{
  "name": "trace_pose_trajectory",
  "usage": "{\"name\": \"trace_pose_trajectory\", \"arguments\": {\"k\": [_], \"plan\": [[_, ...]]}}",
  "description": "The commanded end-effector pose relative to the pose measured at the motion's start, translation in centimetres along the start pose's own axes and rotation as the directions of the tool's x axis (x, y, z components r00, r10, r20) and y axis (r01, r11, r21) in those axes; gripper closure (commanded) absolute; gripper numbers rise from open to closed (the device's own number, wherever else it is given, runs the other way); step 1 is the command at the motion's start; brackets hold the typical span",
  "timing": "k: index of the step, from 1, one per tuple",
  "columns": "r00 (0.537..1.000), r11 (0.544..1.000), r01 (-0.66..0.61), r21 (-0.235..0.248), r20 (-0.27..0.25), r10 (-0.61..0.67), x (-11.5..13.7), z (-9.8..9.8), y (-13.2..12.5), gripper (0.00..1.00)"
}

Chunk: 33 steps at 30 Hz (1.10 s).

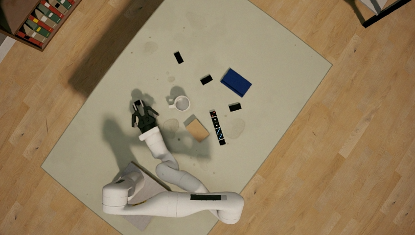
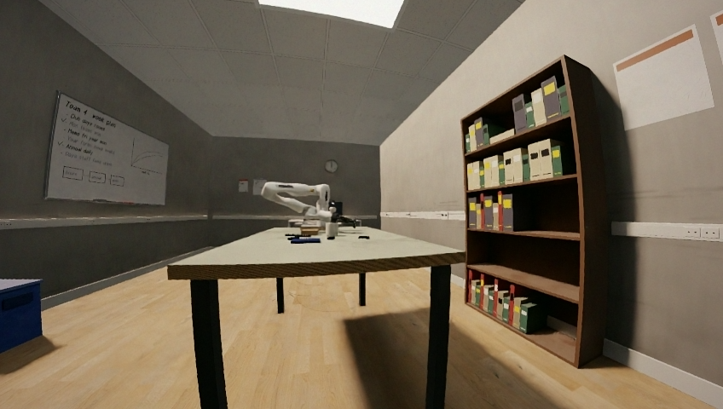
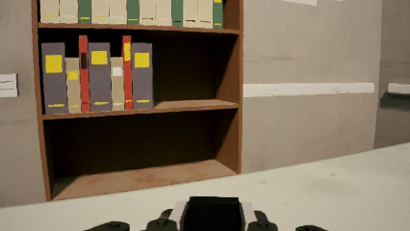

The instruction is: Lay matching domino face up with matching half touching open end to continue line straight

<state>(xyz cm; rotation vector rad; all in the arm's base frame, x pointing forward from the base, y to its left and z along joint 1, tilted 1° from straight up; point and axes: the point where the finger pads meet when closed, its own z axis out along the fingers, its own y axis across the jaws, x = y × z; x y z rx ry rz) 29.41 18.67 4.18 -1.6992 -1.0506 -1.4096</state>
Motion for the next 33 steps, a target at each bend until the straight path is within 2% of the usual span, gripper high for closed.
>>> {"name": "trace_pose_trajectory", "arguments": {"k": [1,16,33], "plan": [[1.0,1.0,0.001,0.0,-0.002,-0.001,-0.8,0.1,0.0,0.69],[1.0,1.0,0.001,0.0,-0.002,-0.001,-2.8,0.5,-0.1,0.69],[1.0,1.0,0.001,0.0,-0.002,-0.001,-3.0,0.6,-0.1,0.69]]}}
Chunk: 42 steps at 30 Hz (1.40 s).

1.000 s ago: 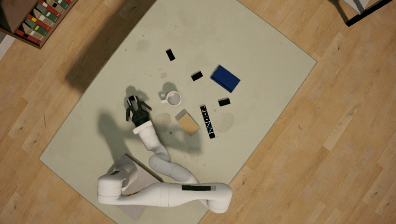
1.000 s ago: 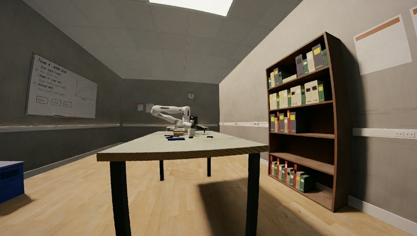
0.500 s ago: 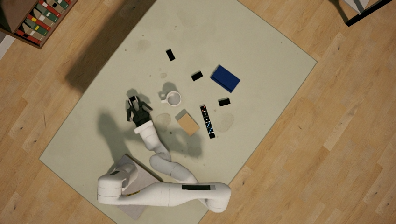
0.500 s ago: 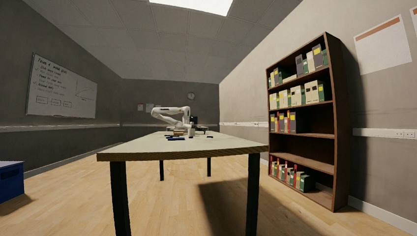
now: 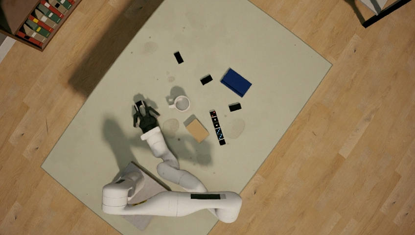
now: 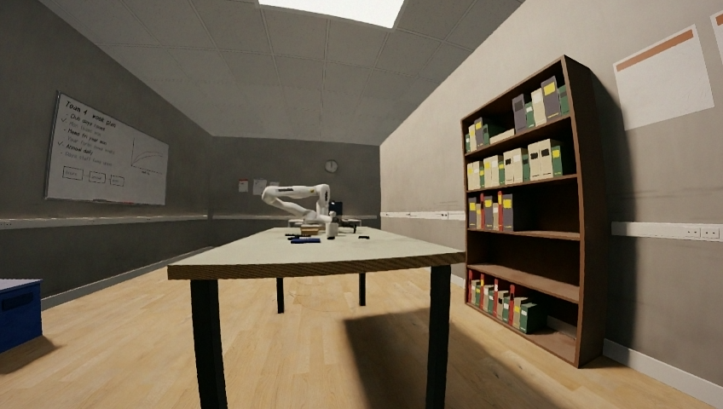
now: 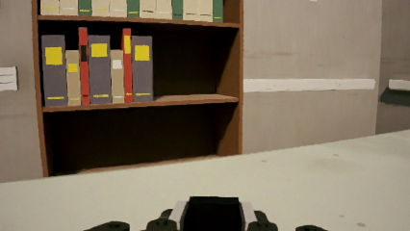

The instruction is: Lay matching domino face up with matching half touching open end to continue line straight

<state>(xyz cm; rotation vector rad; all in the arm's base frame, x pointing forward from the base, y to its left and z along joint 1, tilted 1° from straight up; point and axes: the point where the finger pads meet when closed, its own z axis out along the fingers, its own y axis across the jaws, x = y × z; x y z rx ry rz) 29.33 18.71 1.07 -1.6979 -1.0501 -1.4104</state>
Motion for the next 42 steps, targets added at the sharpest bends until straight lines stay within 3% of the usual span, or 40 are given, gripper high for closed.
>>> {"name": "trace_pose_trajectory", "arguments": {"k": [1,15,16,42], "plan": [[1.0,1.0,0.001,0.0,0.0,-0.001,0.03,-0.01,0.01,0.69],[1.0,1.0,0.001,0.0,0.0,-0.001,0.03,-0.01,0.01,0.69],[1.0,1.0,0.001,0.0,0.0,-0.001,0.03,-0.01,0.01,0.51],[1.0,1.0,0.001,0.0,0.0,-0.001,0.03,-0.01,0.01,0.51]]}}
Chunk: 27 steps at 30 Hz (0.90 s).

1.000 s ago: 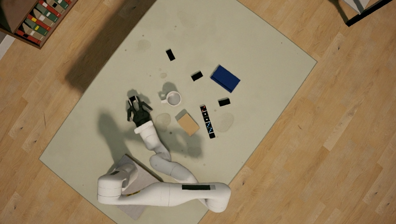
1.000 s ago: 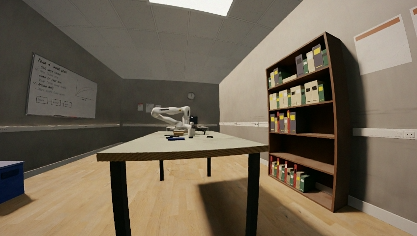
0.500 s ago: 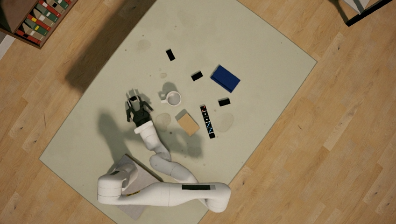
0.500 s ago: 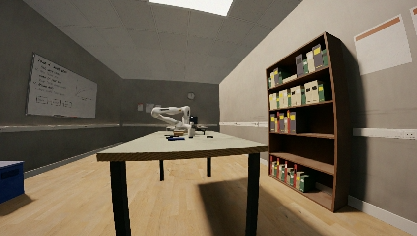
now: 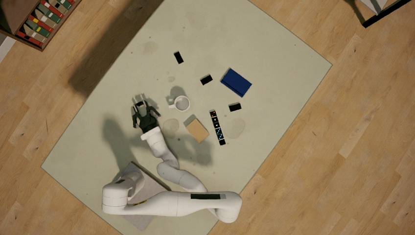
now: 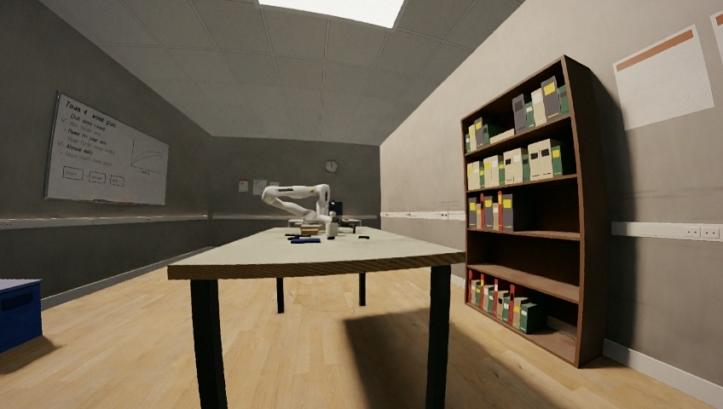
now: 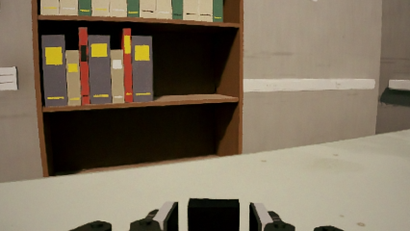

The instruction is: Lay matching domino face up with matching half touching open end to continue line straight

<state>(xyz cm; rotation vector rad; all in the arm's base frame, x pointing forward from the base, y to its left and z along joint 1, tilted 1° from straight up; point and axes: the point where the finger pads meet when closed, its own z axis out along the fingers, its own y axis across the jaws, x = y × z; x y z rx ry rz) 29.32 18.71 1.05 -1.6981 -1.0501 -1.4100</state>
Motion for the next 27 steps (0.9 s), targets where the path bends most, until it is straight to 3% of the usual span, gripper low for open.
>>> {"name": "trace_pose_trajectory", "arguments": {"k": [1,9,27], "plan": [[1.0,1.0,0.001,0.0,-0.001,-0.001,0.1,0.0,0.0,0.51],[1.0,1.0,0.001,0.0,-0.001,-0.001,0.4,-0.6,0.0,0.51],[1.0,1.0,0.001,0.0,-0.001,-0.001,2.8,-4.6,0.0,0.51]]}}
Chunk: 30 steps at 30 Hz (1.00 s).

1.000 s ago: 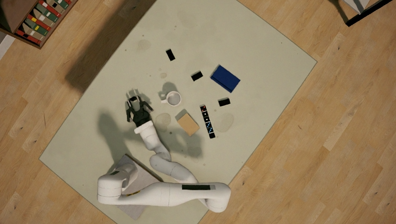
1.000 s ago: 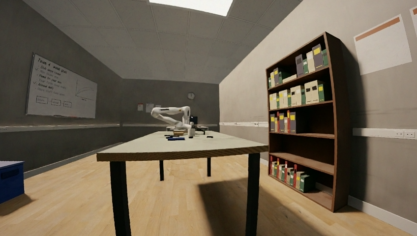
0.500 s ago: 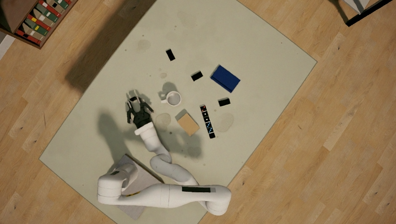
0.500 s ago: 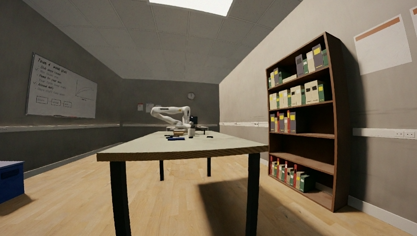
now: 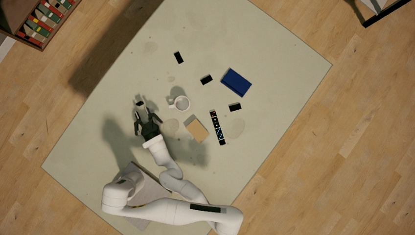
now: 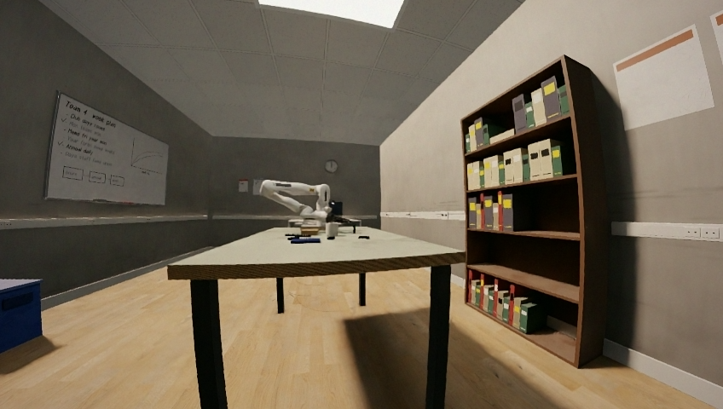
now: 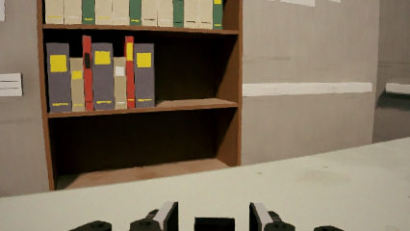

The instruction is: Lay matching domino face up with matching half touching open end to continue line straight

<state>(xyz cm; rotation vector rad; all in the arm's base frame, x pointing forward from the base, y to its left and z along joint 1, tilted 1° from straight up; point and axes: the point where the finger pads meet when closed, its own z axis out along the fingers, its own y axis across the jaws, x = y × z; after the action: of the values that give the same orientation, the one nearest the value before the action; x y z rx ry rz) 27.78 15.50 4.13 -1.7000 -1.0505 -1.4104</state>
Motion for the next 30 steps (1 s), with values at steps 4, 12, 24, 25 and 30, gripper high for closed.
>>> {"name": "trace_pose_trajectory", "arguments": {"k": [4,12,24,25,30], "plan": [[1.0,1.0,0.0,0.001,-0.002,0.0,0.9,-1.4,0.0,0.51],[1.0,1.0,0.0,0.001,-0.002,0.0,1.4,-2.3,0.0,0.51],[1.0,1.0,0.0,0.001,-0.002,0.0,1.6,-2.7,0.0,0.51],[1.0,1.0,0.0,0.001,-0.002,0.0,1.6,-2.7,0.0,0.51],[1.0,1.0,0.0,0.001,-0.002,0.0,1.6,-2.7,0.0,0.51]]}}
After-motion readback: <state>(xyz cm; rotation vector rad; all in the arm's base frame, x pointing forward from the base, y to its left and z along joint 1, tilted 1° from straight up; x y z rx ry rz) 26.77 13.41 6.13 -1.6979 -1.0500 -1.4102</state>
